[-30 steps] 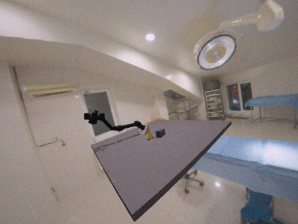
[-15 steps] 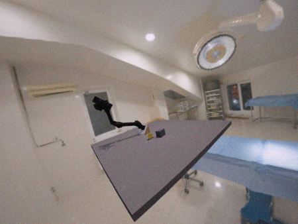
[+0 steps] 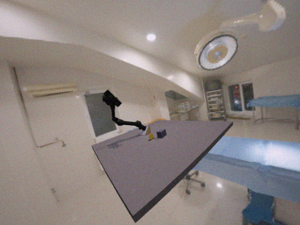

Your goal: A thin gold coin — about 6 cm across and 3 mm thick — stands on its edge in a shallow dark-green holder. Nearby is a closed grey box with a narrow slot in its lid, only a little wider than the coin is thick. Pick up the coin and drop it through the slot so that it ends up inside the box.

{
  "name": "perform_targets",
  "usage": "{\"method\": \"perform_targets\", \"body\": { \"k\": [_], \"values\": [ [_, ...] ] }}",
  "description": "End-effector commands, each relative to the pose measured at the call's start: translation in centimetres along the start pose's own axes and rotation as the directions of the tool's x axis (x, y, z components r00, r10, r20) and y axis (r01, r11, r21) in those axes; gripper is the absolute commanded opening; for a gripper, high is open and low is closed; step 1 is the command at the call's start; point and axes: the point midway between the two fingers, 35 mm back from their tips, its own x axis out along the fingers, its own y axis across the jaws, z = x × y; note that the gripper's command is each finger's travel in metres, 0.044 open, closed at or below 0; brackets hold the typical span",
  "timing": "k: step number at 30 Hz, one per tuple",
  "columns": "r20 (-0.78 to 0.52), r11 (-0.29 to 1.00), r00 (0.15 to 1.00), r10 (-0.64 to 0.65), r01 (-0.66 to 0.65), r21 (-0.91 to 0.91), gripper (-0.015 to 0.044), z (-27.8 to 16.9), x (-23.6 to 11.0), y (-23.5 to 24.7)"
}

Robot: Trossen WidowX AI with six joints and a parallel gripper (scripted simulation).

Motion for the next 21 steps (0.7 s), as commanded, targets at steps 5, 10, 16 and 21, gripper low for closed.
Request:
{"method": "perform_targets", "body": {
  "k": [5, 10, 16, 21],
  "values": [
    [-0.027, 0.988, 0.997, -0.074, 0.070, -0.137, 0.0161, -5.1, 2.4, -4.0],
    [-0.036, 0.948, 0.981, -0.191, 0.175, -0.266, 0.0161, -8.6, 4.8, -9.4],
    [-0.031, 0.884, 0.942, -0.333, 0.300, -0.358, 0.0161, -11.1, 6.5, -15.5],
    [0.007, 0.765, 0.851, -0.525, 0.475, -0.436, 0.0161, -12.9, 7.1, -23.7]
  ]
}}
